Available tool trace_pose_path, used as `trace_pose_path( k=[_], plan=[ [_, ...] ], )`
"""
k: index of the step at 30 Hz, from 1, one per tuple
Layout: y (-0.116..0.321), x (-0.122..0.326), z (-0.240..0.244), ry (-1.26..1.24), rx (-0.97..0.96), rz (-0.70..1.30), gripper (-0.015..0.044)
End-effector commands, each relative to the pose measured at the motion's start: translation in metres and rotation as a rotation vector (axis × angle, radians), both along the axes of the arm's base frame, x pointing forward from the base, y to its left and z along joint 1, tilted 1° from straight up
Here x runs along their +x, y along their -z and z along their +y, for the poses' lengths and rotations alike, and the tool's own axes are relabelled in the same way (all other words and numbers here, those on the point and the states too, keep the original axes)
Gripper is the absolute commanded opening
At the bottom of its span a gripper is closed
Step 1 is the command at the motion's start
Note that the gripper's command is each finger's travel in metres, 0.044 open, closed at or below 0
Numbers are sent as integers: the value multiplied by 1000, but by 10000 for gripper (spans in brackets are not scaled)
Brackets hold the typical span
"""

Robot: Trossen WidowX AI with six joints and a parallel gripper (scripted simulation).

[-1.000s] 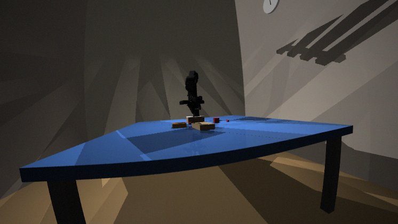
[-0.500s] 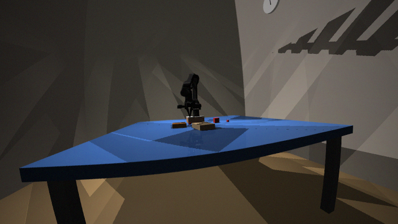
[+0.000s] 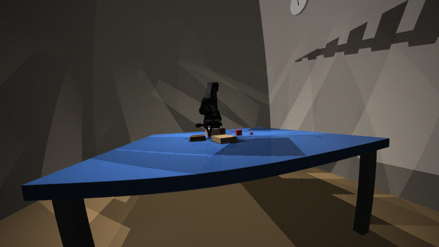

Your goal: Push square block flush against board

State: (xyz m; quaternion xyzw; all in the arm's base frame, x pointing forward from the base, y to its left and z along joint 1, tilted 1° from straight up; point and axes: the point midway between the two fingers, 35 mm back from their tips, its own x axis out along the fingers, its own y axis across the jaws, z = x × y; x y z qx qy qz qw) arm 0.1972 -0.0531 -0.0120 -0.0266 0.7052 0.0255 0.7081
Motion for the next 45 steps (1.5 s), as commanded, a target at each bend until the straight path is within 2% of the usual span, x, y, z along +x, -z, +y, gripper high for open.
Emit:
trace_pose_path(
  k=[1, 45],
  plan=[
    [2, -2, -2, 3, -5, 3, 0],
    [1, -23, -22, 3, -7, 5, 0]
  ],
)
